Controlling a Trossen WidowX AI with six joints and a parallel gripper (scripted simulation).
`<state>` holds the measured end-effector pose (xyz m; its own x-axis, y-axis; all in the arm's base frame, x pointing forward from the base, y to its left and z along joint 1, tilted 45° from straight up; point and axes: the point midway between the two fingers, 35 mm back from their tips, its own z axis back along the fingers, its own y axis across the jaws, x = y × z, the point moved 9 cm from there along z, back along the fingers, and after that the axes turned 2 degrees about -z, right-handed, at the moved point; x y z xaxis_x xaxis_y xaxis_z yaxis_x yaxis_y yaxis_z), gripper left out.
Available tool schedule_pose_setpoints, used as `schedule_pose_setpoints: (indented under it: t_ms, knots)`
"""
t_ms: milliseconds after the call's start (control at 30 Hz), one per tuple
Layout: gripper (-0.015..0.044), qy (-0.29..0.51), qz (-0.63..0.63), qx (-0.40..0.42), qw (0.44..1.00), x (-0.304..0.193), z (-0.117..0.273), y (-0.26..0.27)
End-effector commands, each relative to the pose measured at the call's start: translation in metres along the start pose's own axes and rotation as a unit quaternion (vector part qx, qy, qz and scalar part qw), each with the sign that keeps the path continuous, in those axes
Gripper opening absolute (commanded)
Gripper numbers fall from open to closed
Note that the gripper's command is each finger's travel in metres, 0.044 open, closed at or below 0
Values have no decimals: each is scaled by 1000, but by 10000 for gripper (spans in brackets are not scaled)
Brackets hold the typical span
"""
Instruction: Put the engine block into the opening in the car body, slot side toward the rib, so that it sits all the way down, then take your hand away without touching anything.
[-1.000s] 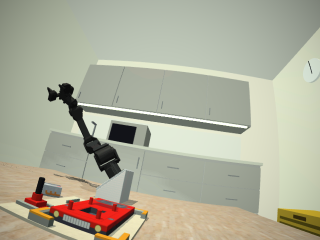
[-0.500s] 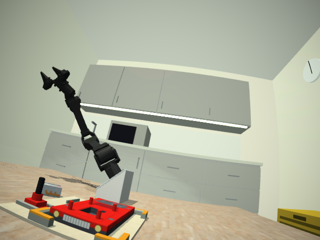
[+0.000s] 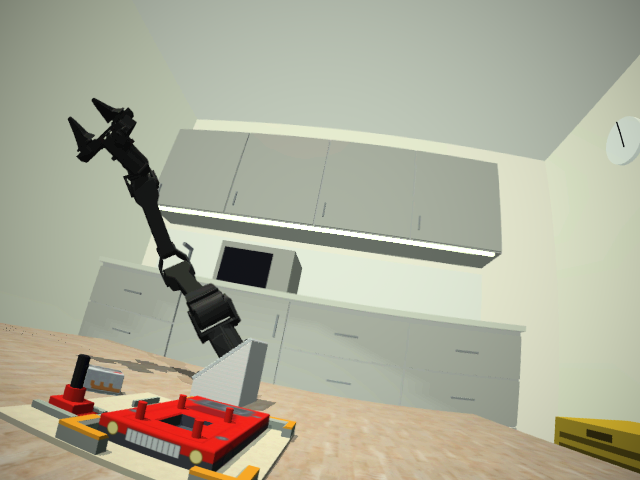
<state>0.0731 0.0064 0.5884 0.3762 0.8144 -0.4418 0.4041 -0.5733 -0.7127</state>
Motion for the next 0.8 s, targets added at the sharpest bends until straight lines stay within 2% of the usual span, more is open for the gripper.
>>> schedule_pose_setpoints:
  t_ms: [0, 367, 767]
  knots:
    - [440, -38, 20, 47, 998, 30, -14, 18]
    - [440, -143, 81, 188, 968, 110, -36, 76]
    - [440, -236, 153, 339, 898, 180, -33, 149]
